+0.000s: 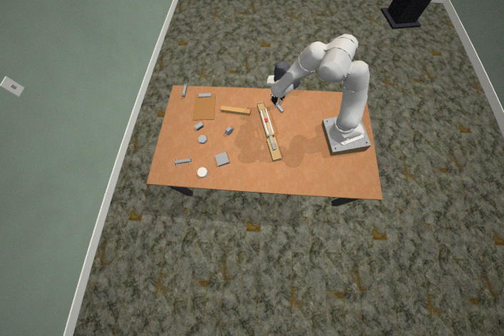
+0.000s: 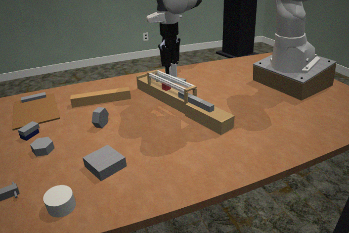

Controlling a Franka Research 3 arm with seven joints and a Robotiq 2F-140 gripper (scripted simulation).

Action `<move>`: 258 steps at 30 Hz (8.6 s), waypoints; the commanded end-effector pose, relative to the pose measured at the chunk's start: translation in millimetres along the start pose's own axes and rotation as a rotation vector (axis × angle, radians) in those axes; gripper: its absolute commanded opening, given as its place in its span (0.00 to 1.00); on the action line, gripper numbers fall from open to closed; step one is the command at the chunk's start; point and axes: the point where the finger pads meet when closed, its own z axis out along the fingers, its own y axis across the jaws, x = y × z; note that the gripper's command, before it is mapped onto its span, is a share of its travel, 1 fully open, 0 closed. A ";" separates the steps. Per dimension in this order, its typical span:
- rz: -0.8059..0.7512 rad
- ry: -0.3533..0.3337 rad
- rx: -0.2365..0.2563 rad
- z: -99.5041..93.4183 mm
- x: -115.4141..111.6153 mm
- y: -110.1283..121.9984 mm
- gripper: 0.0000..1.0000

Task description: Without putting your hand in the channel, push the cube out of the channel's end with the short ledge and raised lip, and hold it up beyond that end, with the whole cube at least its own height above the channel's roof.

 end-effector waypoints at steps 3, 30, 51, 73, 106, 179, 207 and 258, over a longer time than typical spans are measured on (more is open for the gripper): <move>-0.022 0.014 0.007 2.6 5.2 -1.4 0.23; -0.022 0.014 0.007 2.6 5.2 -1.4 0.23; -0.022 0.014 0.007 2.6 5.2 -1.4 0.00; -0.022 0.014 0.007 2.6 5.2 -1.4 0.00; -0.022 0.014 0.007 -111.4 3.6 -0.6 0.00; 0.288 0.013 0.009 -43.7 -394.9 -253.7 0.00; 0.288 0.012 0.009 -41.4 -394.9 -253.7 0.00; 0.288 0.012 0.009 -41.8 -364.7 -244.9 0.00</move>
